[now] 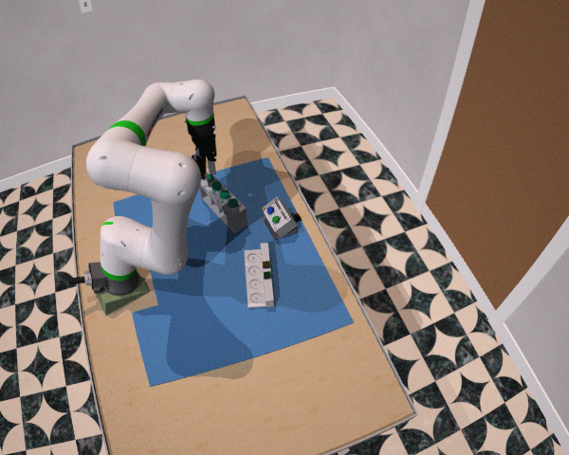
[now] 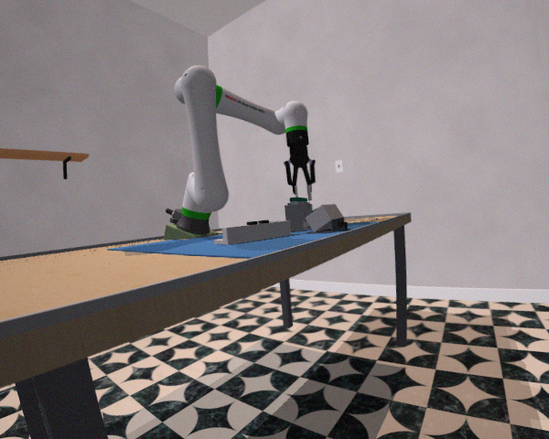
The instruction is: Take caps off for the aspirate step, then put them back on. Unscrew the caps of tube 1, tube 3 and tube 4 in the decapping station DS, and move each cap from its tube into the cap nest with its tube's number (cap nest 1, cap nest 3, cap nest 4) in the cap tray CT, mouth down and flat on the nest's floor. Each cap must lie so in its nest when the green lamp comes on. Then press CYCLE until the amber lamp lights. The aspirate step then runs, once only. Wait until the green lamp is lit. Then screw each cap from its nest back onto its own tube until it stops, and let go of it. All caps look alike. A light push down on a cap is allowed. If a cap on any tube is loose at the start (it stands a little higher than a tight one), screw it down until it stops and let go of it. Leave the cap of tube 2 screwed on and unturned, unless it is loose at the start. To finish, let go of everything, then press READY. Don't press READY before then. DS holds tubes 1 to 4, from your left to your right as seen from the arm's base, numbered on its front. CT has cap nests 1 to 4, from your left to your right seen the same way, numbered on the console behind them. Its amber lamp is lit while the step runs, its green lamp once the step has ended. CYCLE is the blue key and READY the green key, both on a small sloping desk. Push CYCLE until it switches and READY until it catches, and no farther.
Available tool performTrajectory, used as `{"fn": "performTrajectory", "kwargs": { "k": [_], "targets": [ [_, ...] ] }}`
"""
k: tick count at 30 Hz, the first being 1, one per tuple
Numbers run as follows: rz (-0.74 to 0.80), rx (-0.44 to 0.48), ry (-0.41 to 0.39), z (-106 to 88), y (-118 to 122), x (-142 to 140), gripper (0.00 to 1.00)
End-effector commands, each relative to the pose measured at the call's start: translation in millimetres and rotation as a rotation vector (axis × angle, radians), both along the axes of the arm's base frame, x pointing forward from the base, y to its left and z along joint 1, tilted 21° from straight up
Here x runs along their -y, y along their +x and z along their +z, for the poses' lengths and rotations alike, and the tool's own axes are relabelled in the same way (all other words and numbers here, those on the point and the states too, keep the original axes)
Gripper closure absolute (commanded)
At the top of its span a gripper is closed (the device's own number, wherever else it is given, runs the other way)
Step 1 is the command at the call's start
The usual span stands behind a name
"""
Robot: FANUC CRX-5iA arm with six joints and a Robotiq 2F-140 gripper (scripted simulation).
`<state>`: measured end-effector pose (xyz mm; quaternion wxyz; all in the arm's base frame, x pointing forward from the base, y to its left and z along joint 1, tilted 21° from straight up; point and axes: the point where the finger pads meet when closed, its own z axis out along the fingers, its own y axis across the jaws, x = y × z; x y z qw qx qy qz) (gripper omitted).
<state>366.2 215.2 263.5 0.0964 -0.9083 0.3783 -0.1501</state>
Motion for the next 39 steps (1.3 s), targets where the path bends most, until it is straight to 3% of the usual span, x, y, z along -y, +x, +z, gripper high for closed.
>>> {"fn": "performTrajectory", "kwargs": {
  "k": [1,7,10,22,24,30,38,39],
  "targets": [
    [0.001,-0.001,0.0,0.2,0.1,-0.1,0.65],
    [0.001,-0.001,0.0,0.2,0.1,-0.1,0.65],
    [-0.233,-0.016,0.086,0.1,0.1,-0.1,0.65],
    [-0.687,-0.047,0.254,0.1,0.1,-0.1,0.65],
    [-0.687,-0.047,0.254,0.1,0.1,-0.1,0.65],
    [-0.974,-0.065,0.36,0.1,0.1,-0.1,0.65],
    [-0.98,-0.065,0.362,0.3,0.0,-0.2,0.65],
    [-0.98,-0.065,0.362,0.3,0.0,-0.2,1.0]
  ]
}}
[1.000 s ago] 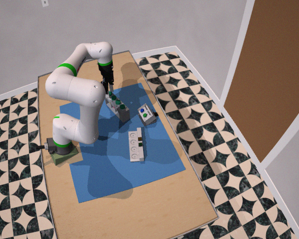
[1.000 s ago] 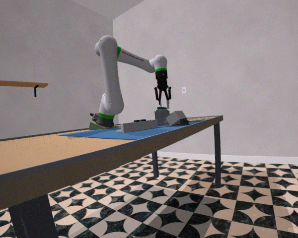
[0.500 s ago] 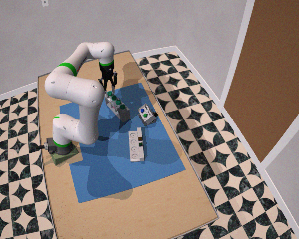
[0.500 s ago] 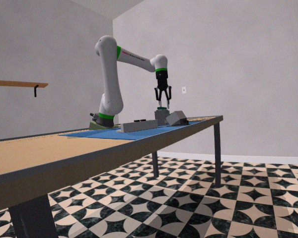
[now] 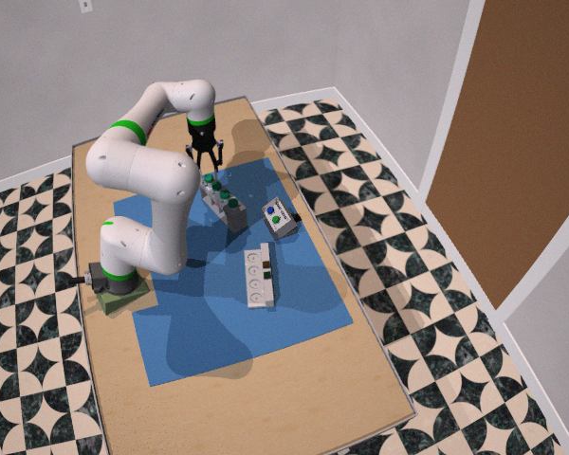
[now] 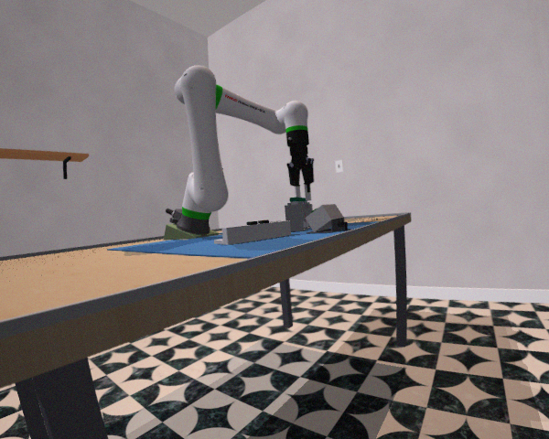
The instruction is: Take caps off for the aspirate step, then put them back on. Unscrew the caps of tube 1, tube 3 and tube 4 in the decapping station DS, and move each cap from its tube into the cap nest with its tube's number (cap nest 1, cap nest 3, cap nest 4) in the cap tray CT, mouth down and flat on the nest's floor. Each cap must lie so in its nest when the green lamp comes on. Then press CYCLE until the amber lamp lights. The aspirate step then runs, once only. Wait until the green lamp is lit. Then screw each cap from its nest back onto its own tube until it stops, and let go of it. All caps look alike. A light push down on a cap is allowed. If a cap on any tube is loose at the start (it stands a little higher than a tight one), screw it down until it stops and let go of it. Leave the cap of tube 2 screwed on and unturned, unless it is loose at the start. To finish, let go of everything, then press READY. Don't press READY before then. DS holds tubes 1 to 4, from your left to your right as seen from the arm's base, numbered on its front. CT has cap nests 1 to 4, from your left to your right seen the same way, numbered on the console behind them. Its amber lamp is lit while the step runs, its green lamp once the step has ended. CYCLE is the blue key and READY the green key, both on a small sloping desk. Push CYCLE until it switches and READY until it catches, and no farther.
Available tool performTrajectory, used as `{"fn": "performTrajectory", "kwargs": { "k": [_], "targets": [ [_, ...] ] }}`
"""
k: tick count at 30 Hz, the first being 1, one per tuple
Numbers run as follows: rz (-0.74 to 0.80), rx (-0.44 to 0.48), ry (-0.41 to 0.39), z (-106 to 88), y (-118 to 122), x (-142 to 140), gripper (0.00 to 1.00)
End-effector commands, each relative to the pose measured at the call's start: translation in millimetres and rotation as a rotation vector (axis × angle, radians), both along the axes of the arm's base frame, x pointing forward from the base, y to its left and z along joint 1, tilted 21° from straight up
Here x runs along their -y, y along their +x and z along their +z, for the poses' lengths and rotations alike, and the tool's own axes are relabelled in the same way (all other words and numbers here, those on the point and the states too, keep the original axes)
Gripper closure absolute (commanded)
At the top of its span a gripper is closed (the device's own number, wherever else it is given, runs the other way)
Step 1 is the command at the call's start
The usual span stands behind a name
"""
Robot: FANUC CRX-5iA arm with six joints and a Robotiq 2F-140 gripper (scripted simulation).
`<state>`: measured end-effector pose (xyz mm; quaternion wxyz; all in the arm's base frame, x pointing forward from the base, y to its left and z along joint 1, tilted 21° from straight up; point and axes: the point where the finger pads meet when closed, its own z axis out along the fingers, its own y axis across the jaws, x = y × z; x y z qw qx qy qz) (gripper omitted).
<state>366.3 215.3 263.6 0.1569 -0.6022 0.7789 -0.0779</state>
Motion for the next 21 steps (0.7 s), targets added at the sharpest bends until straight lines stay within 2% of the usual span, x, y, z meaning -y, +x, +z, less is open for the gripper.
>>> {"fn": "performTrajectory", "kwargs": {
  "k": [1,14,17,19,21],
  "targets": [
    [-0.011,0.006,-0.002,0.2,-0.1,-0.1,1.0],
    [-0.011,0.006,-0.002,0.2,-0.1,-0.1,1.0],
    [0.13,0.016,-0.053,0.3,-0.1,-0.1,1.0],
    [0.13,0.016,-0.053,0.3,-0.1,-0.1,1.0],
    [0.223,0.023,-0.087,0.4,-0.1,-0.1,1.0]
  ]
}}
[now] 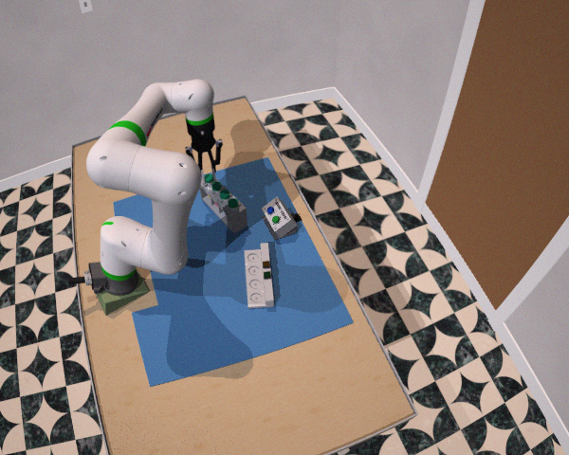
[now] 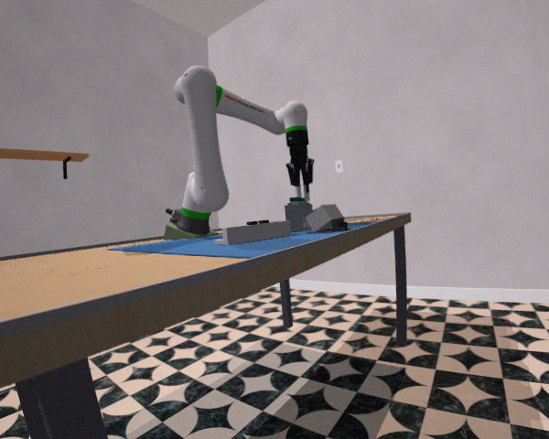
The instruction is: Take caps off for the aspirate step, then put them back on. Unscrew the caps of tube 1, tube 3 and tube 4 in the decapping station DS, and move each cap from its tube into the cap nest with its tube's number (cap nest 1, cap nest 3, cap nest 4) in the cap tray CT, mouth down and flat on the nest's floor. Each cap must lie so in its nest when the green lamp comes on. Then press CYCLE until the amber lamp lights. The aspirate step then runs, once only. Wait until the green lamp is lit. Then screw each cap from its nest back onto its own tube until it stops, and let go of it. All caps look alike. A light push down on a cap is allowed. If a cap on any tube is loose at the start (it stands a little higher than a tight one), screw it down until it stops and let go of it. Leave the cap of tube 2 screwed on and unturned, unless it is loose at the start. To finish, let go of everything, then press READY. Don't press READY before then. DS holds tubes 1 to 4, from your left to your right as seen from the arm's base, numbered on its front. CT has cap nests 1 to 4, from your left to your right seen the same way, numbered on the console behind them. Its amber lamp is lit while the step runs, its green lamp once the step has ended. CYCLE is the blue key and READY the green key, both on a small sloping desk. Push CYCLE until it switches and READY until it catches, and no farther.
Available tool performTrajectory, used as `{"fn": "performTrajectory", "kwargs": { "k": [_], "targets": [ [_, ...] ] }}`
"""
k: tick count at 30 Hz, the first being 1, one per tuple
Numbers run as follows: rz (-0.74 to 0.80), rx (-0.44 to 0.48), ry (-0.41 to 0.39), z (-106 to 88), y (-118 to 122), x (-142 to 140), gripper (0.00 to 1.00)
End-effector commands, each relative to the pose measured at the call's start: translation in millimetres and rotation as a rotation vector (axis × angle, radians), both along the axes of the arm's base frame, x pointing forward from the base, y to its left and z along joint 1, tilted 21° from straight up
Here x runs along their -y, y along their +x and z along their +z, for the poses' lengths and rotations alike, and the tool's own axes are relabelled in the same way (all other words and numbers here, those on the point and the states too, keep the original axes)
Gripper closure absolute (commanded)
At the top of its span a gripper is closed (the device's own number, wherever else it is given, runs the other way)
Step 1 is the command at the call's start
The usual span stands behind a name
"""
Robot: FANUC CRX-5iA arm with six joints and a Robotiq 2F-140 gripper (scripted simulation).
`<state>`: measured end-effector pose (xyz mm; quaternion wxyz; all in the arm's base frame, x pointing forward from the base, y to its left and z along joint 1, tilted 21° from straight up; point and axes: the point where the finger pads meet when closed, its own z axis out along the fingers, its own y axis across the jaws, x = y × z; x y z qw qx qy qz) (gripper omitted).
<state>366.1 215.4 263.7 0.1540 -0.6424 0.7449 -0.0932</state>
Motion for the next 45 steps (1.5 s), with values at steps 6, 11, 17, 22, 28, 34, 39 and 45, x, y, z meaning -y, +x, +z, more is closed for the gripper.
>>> {"fn": "performTrajectory", "kwargs": {
  "k": [6,11,17,22,28,34,39,45],
  "targets": [
    [0.405,0.022,-0.147,0.4,0.1,0.0,1.0],
    [0.593,0.034,-0.217,0.5,0.0,0.0,1.0],
    [0.78,0.046,-0.286,0.6,0.0,0.1,1.0],
    [0.871,0.052,-0.32,0.6,0.0,0.1,1.0],
    [0.871,0.052,-0.32,0.6,0.0,0.1,0.65],
    [0.871,0.052,-0.32,0.6,0.0,0.1,0.65],
    [0.871,0.052,-0.32,0.6,0.0,0.1,0.65],
    [0.565,0.032,-0.206,0.6,0.0,0.1,0.65]
  ]
}}
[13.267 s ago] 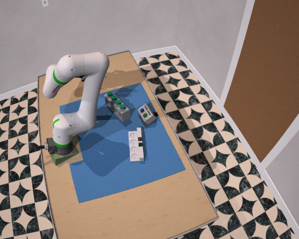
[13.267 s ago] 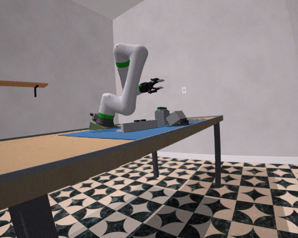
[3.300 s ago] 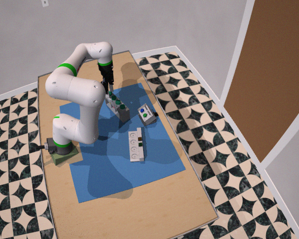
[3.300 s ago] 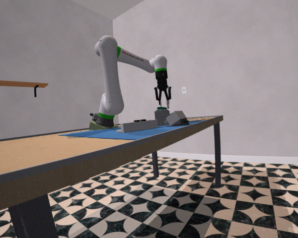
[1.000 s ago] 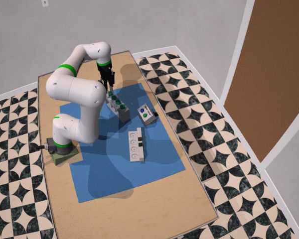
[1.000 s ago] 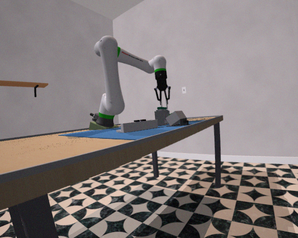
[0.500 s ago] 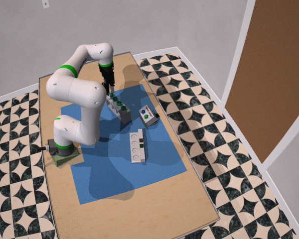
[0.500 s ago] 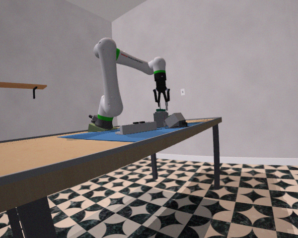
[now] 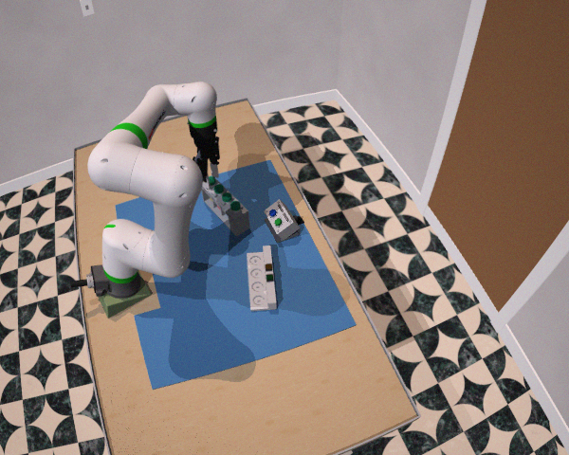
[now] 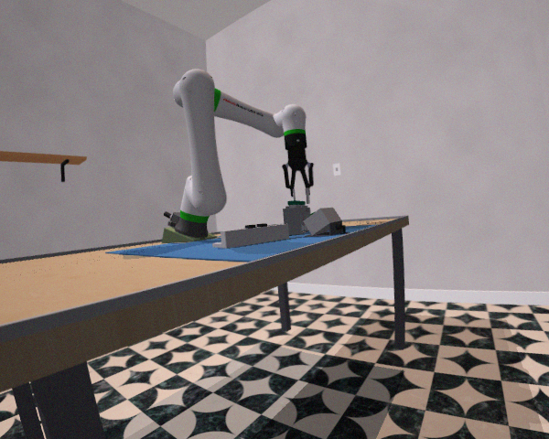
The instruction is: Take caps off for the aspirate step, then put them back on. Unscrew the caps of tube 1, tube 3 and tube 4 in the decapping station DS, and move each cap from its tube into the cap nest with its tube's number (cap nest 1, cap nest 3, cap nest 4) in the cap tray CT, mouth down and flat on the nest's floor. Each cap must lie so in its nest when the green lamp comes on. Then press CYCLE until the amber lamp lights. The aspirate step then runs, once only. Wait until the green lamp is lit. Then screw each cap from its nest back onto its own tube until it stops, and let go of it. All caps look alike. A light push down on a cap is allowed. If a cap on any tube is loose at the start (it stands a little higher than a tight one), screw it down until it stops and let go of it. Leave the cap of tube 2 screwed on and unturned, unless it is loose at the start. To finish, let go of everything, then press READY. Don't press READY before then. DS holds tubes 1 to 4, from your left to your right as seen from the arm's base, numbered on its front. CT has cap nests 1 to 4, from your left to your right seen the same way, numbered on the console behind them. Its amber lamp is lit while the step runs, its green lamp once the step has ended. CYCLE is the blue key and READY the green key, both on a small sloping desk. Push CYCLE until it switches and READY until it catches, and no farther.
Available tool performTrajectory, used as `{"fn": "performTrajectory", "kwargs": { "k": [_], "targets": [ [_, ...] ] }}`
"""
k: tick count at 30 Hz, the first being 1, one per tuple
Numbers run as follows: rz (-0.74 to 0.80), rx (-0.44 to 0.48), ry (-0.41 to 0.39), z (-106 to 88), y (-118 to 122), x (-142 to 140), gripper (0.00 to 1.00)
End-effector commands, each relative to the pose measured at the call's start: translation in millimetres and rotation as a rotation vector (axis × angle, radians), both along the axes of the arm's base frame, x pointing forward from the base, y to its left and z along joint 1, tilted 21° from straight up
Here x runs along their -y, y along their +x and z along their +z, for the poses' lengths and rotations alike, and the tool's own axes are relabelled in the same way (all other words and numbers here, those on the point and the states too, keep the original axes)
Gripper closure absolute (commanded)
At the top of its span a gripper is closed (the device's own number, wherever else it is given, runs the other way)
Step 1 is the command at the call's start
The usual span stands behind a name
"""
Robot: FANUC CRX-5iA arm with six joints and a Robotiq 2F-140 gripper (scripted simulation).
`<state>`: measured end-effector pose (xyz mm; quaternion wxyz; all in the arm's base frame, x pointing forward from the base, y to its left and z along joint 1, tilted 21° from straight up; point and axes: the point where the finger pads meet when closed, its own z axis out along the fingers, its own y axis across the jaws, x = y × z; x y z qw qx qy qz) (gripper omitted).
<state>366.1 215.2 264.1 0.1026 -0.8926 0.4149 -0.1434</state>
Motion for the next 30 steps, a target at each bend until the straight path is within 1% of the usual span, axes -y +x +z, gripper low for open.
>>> {"fn": "performTrajectory", "kwargs": {
  "k": [1,2,4,6,8,9,10,11,12,13,14,15,16,17,18,26,27,30],
  "targets": [
    [-0.236,-0.012,0.084,0.2,0.0,-0.2,0.65],
    [-0.301,-0.016,0.108,0.2,0.0,-0.2,0.65],
    [-0.301,-0.016,0.108,0.2,0.0,-0.2,0.65],
    [-0.453,-0.028,0.164,0.2,0.0,-0.2,0.65],
    [-0.471,-0.028,0.17,0.2,0.0,-0.2,0.65],
    [-0.549,-0.033,0.199,0.2,0.0,-0.2,0.65],
    [-0.549,-0.033,0.199,0.2,0.0,-0.2,0.65],
    [-0.627,-0.038,0.227,0.2,0.0,-0.2,0.65],
    [-0.627,-0.038,0.227,0.2,0.0,-0.2,0.65],
    [-0.705,-0.044,0.256,0.2,0.0,-0.2,0.65],
    [-0.705,-0.044,0.256,0.2,0.0,-0.2,0.65],
    [-0.78,-0.049,0.283,0.2,0.0,-0.2,0.65],
    [-0.783,-0.049,0.284,0.2,0.0,-0.2,0.65],
    [-0.854,-0.054,0.311,0.2,0.0,-0.2,0.65],
    [-0.891,-0.058,0.325,0.2,0.0,-0.2,0.65],
    [-0.905,-0.057,0.329,0.2,0.0,-0.2,0.65],
    [-0.905,-0.057,0.329,0.2,0.0,-0.2,1.0],
    [-0.905,-0.057,0.329,0.2,0.0,-0.2,1.0]
  ]
}}
